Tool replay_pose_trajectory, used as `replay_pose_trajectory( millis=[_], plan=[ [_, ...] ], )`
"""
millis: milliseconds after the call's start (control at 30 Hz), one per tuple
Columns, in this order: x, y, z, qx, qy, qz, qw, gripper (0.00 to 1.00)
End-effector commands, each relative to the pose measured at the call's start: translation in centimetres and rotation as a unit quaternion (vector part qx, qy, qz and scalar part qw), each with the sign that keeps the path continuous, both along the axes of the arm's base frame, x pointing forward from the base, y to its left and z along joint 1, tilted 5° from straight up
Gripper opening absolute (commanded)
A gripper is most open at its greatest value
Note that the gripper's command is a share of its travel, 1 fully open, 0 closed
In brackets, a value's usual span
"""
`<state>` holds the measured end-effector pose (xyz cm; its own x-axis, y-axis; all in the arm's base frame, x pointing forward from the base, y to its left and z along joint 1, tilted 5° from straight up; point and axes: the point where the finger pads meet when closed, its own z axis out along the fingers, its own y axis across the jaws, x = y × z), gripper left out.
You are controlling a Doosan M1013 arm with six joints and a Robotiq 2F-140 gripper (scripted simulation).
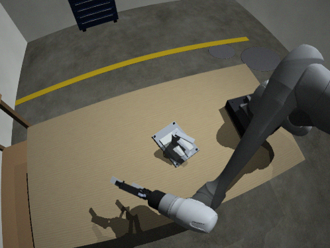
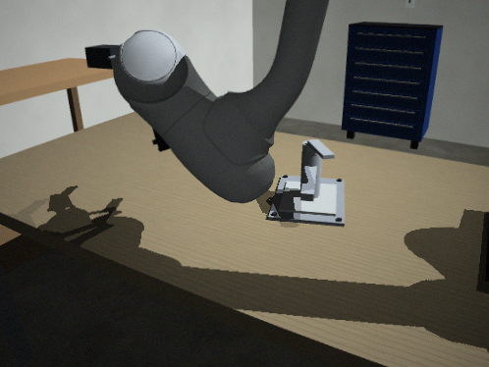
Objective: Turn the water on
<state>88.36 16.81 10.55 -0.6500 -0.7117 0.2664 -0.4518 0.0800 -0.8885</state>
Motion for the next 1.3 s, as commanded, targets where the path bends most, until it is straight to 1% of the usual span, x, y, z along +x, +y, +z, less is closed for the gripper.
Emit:
replay_pose_trajectory(
  millis=[0,200,267,300,367,500,633,767,833,867,933,967,1133,1267],
  plan=[
    [-2.5,-3.5,0.5,0.047,-0.004,-0.053,0.997,1.0],
    [-7.0,-8.2,0.8,0.121,-0.017,-0.144,0.982,1.0],
    [-7.0,-8.2,0.8,0.121,-0.017,-0.144,0.982,1.0],
    [-9.4,-10.1,1.0,0.157,-0.024,-0.188,0.969,1.0],
    [-10.5,-10.9,1.0,0.173,-0.028,-0.209,0.962,1.0],
    [-14.0,-13.0,1.2,0.223,-0.04,-0.273,0.935,1.0],
    [-17.5,-14.5,1.3,0.269,-0.053,-0.334,0.902,1.0],
    [-20.9,-15.4,1.4,0.313,-0.066,-0.393,0.862,1.0],
    [-20.9,-15.4,1.4,0.313,-0.066,-0.393,0.862,1.0],
    [-23.3,-15.7,1.6,0.342,-0.075,-0.433,0.83,1.0],
    [-24.3,-15.8,1.7,0.355,-0.08,-0.451,0.815,1.0],
    [-25.1,-15.8,1.7,0.365,-0.083,-0.465,0.802,1.0],
    [-28.9,-15.5,2.2,0.411,-0.099,-0.531,0.734,1.0],
    [-31.6,-14.8,2.7,0.444,-0.111,-0.579,0.675,1.0]
  ],
)
